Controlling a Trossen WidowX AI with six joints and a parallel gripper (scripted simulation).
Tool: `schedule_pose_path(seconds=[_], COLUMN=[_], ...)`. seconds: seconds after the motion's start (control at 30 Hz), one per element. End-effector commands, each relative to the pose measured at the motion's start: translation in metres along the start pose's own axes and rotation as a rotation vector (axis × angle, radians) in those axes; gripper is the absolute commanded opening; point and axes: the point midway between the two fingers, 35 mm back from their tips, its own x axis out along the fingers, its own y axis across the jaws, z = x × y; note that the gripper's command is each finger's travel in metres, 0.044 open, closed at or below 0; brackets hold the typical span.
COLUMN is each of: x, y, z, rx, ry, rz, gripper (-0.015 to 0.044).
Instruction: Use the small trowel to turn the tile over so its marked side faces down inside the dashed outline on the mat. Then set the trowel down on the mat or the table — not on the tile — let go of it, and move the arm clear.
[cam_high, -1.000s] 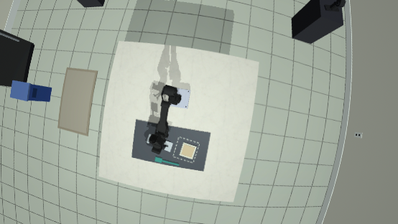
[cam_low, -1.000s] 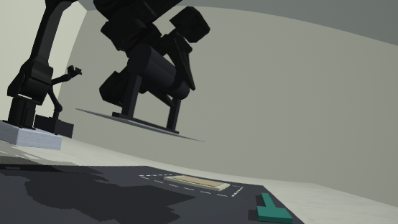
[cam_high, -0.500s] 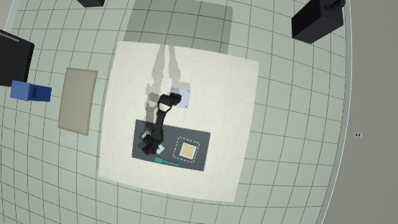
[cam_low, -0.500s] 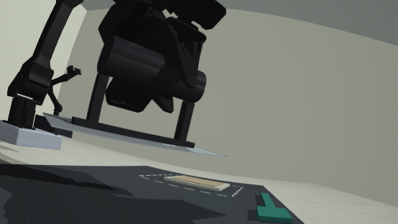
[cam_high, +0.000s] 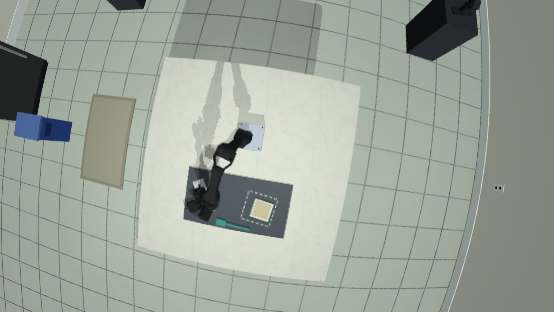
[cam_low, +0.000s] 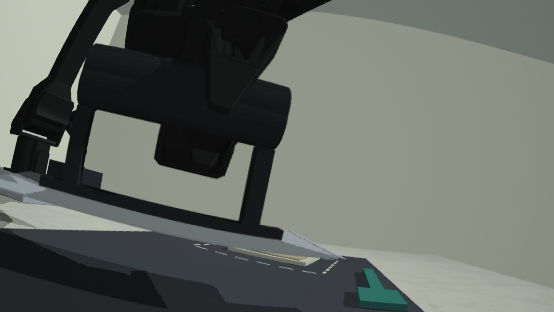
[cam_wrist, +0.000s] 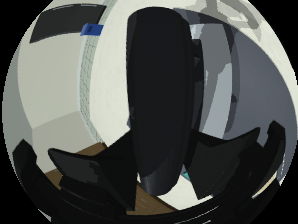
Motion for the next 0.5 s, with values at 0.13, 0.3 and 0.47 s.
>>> schedule_pose_path(seconds=[0.13, 0.3, 0.47], x=[0.026, 0.042, 0.044], y=[0.024, 0.032, 0.033], z=[0.017, 0.028, 0.029], rx=[0.184, 0.274, 0.285], ry=[-0.176, -0.268, -0.280], rz=[0.075, 0.120, 0.127], gripper=[0.0000, 0.0000, 0.0000])
